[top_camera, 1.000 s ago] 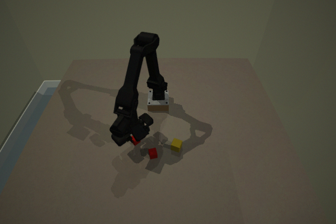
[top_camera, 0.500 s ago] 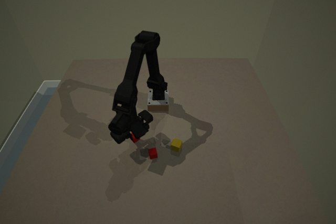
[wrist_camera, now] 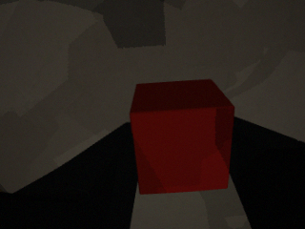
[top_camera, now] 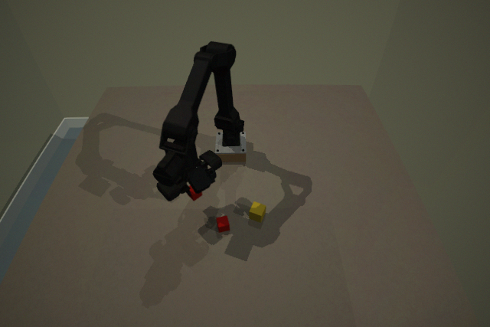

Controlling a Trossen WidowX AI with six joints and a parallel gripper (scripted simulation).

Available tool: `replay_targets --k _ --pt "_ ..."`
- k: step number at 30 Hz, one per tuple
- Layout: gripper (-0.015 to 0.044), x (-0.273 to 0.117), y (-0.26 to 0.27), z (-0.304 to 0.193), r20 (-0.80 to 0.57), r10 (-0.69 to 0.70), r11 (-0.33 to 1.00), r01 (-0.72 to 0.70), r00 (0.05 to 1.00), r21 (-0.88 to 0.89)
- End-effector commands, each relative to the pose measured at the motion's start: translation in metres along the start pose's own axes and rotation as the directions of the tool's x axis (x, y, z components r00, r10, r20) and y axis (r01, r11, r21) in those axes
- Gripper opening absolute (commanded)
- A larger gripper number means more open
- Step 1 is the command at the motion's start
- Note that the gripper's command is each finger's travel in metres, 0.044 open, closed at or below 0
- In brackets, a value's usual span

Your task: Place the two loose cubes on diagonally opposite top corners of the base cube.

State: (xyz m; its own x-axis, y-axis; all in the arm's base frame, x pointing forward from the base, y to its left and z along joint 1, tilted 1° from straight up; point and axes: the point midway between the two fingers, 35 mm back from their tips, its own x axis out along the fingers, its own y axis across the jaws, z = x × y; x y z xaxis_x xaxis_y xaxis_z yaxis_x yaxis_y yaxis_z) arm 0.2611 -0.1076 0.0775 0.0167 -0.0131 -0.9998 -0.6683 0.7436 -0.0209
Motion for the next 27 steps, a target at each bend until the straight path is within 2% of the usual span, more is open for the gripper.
replay_targets --k 1,9,27 --pt "0.0105 -0.018 -0.002 0.000 0.001 -0.014 1.000 0.014 1.000 -0.001" --pt "0.0105 -0.041 0.002 -0.002 0.001 -0.014 1.000 0.014 1.000 -0.001" --pt "0.0105 -0.035 0.013 0.037 0.010 -0.014 0.998 0.013 1.000 0.062"
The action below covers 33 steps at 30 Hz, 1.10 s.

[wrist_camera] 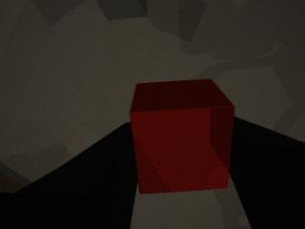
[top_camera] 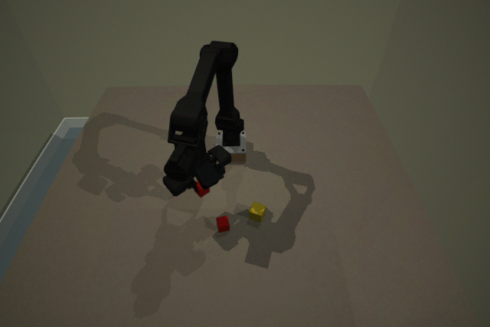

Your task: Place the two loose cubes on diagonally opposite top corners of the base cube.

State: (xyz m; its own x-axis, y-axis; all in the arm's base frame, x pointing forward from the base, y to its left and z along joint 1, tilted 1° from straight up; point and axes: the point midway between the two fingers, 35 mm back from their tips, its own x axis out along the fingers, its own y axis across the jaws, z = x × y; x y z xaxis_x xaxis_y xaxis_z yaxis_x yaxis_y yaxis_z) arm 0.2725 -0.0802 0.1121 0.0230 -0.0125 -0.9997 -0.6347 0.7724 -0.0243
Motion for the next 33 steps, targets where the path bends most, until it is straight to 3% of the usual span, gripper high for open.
replay_targets --k 1,33 --pt "0.0105 0.000 0.002 0.013 0.006 -0.009 1.000 0.009 1.000 0.022" --pt "0.0105 0.017 0.057 0.098 0.024 0.000 0.985 -0.004 1.000 0.173"
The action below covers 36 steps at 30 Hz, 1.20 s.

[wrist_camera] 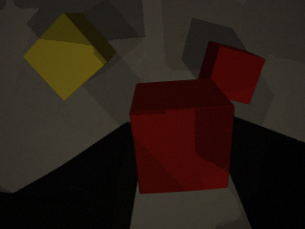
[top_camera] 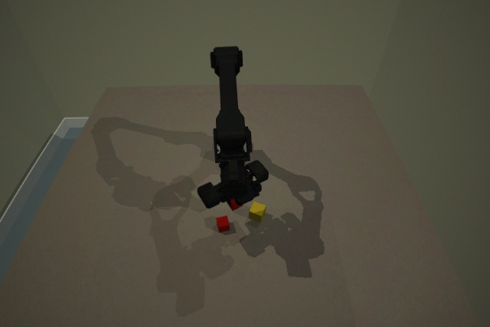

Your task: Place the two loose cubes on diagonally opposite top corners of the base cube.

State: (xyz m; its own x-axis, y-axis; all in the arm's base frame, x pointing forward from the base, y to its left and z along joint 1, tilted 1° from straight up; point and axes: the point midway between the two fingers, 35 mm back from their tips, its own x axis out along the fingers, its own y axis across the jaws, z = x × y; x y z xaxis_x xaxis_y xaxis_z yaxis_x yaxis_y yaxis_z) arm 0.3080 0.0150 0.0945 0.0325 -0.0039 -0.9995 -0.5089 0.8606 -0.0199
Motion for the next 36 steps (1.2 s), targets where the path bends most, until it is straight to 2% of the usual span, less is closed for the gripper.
replay_targets --k 1,22,36 --pt "0.0105 0.001 0.010 0.011 0.011 0.001 1.000 -0.001 1.000 0.026" --pt "0.0105 0.013 0.061 0.043 0.001 0.002 0.987 -0.002 1.000 0.161" --pt "0.0105 0.014 0.063 0.043 0.000 0.002 0.986 -0.002 1.000 0.165"
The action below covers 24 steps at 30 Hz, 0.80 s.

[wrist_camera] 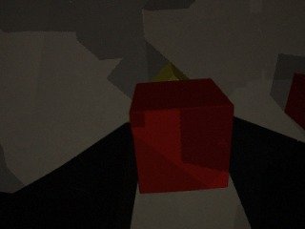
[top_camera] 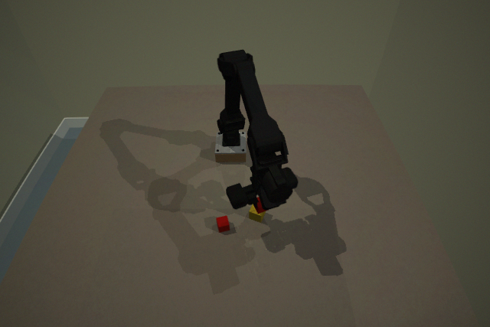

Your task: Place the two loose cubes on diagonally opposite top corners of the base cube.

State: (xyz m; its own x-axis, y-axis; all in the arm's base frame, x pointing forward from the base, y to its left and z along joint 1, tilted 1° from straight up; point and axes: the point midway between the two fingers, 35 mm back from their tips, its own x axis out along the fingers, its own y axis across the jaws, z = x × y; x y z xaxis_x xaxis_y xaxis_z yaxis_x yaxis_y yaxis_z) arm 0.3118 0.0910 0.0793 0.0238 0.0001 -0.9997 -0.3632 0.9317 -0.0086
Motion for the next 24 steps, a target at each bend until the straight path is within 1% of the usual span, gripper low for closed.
replay_targets --k 1,12,24 --pt "0.0105 0.000 -0.001 0.002 0.007 -0.005 1.000 0.005 1.000 0.004" --pt "0.0105 0.023 -0.001 0.002 0.007 -0.005 1.000 0.005 1.000 0.008" --pt "0.0105 0.024 -0.001 0.002 0.007 -0.005 1.000 0.005 1.000 0.008"
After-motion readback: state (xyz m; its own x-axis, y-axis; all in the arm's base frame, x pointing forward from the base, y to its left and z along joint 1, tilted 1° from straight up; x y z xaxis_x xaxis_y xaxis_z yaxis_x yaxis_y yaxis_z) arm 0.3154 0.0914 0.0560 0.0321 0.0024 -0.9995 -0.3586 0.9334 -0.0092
